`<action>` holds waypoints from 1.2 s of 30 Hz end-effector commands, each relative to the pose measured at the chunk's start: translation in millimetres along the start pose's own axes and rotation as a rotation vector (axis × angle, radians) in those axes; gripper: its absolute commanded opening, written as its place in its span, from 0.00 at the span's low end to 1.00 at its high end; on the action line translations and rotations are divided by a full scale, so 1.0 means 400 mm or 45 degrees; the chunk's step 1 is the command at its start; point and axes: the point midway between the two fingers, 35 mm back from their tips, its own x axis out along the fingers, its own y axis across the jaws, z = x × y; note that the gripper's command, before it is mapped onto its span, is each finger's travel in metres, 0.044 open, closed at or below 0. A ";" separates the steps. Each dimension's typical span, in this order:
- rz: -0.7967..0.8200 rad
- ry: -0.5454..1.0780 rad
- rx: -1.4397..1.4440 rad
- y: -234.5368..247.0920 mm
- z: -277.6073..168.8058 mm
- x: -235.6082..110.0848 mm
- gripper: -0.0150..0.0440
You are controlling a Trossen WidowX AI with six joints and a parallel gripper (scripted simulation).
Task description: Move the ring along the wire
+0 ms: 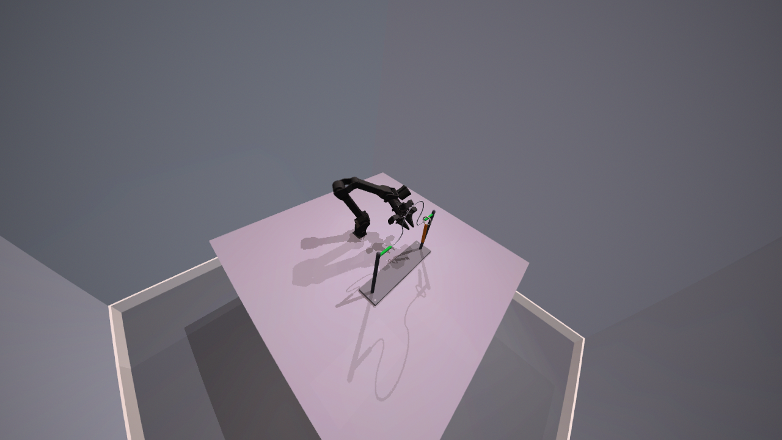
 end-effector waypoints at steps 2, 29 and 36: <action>-0.001 -0.007 0.012 -0.001 0.006 -0.006 0.53; 0.007 -0.016 0.002 -0.004 0.009 -0.110 0.97; 0.007 -0.016 0.002 -0.004 0.009 -0.110 1.00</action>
